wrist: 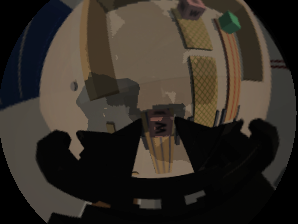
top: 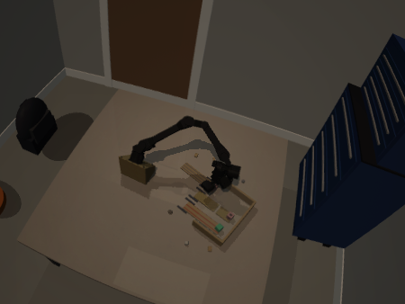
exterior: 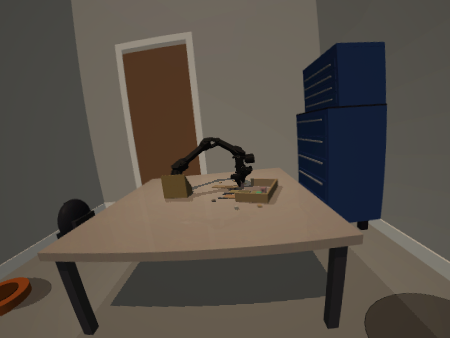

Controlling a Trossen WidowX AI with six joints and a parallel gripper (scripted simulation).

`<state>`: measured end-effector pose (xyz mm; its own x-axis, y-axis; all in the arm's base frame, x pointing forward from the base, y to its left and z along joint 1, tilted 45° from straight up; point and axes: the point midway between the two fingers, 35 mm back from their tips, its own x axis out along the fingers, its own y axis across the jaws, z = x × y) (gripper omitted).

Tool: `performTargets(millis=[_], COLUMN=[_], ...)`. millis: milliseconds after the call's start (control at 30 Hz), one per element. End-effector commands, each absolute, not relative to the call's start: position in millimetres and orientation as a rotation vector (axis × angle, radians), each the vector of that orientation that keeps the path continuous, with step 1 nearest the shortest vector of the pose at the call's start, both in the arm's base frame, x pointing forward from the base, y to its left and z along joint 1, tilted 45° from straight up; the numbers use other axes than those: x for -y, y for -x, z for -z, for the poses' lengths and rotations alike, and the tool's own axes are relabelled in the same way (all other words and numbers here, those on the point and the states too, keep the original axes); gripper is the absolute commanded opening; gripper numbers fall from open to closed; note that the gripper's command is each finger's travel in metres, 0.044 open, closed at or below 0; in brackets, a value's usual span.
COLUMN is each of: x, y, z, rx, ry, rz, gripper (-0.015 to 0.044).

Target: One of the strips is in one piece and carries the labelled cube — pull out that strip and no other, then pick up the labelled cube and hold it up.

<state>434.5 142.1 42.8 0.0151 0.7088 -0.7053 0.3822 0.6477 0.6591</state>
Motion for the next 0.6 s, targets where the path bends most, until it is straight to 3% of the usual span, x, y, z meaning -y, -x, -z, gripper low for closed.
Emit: performTargets(millis=[0,33,167,400,500,567], x=[-144.9,-144.9,-143.9,-143.9,-143.4,-139.4], y=[-433.3,-433.3,-434.1,-434.1,-433.6,-429.3], z=[-38.8,-38.8,-41.2,-41.2,-41.4,-42.9], rx=[-1.605,-1.605,-1.602,-1.602,-1.602,-1.602], ry=[-0.927,-0.927,-0.922,-0.922,-0.922,-0.921], rz=[-0.316,-0.316,-0.321,-0.321,-0.321,-0.320], gripper=[0.0250,0.0250,0.0145,0.0098,0.0020,0.0000])
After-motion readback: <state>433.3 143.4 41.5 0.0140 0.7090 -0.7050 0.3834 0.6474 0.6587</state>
